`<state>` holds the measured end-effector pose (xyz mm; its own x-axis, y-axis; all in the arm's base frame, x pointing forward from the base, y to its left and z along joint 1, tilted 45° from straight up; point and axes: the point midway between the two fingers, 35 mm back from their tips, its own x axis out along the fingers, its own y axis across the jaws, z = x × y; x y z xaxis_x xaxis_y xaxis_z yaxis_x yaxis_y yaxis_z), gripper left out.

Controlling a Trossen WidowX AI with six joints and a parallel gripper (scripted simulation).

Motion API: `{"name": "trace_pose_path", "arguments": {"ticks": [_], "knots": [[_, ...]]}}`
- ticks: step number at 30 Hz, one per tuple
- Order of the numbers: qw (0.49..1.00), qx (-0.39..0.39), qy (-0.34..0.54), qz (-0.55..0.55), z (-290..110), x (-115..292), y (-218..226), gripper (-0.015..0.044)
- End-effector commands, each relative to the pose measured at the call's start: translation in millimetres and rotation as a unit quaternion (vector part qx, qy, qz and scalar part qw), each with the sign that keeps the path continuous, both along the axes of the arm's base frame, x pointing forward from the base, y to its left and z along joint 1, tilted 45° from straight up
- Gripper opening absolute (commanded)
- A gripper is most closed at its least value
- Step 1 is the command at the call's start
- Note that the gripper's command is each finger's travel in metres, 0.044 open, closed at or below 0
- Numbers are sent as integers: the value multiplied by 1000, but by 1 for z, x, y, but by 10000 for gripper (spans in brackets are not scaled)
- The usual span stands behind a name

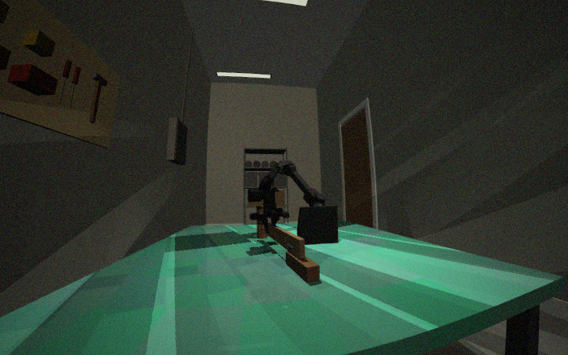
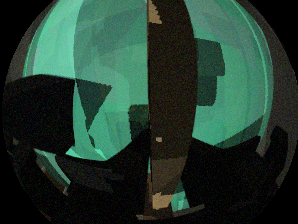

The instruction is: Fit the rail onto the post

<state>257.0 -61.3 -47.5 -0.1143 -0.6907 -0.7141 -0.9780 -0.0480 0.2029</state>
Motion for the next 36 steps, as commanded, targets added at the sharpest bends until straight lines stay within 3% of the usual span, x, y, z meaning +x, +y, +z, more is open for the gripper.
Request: {"name": "trace_pose_path", "arguments": {"ticks": [1, 36], "knots": [[1000, 2, -3, 3, 1, 1, 2, 0], [1000, 2, -3, 3, 1, 0, 1, 0]]}}
